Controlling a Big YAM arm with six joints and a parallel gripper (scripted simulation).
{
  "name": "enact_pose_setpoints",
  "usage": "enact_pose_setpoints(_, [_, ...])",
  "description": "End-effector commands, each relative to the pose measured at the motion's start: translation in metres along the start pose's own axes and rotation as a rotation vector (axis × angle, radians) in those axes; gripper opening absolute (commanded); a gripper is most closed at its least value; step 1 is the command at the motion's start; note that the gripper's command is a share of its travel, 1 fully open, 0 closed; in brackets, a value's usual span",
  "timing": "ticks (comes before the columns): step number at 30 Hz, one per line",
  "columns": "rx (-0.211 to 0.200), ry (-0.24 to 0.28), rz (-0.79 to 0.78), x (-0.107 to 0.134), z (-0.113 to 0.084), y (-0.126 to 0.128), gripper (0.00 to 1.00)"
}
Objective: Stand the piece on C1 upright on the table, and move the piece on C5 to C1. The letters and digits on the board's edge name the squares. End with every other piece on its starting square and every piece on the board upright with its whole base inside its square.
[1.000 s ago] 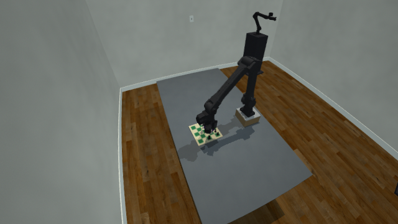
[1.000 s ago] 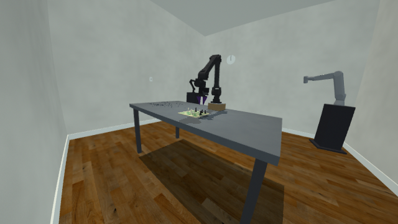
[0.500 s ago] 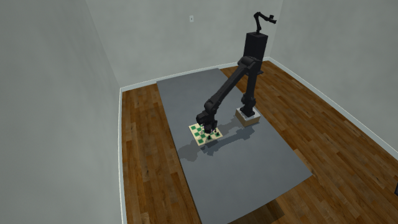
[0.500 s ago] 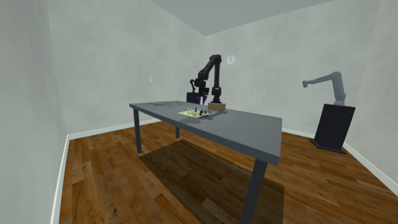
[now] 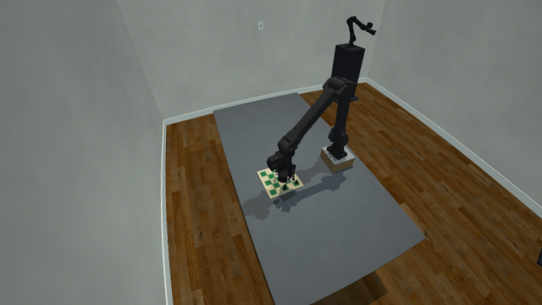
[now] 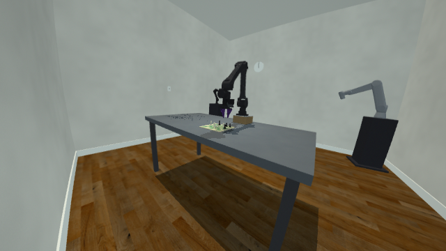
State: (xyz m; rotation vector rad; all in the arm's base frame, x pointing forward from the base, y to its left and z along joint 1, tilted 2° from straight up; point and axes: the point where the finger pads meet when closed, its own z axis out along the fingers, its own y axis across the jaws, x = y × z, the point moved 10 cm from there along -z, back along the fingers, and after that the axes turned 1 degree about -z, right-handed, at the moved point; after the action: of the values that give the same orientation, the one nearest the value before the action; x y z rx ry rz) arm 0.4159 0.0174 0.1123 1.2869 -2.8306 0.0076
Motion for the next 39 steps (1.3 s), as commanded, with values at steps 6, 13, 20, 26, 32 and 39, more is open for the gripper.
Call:
enact_pose_setpoints(6, [0.013,-0.013,0.008,0.001,0.008,-0.005,0.36])
enact_pose_setpoints(13, [0.013,-0.012,0.008,0.002,0.018,-0.006,0.36])
enact_pose_setpoints(20, [0.013,-0.012,0.006,0.002,0.027,-0.005,0.36])
enact_pose_setpoints(26, [0.019,-0.018,0.005,0.002,0.032,-0.006,0.36])
enact_pose_setpoints(32, [0.012,-0.012,0.006,0.002,0.042,-0.006,0.36])
enact_pose_setpoints(39, [0.014,-0.014,0.006,0.002,0.045,-0.006,0.36])
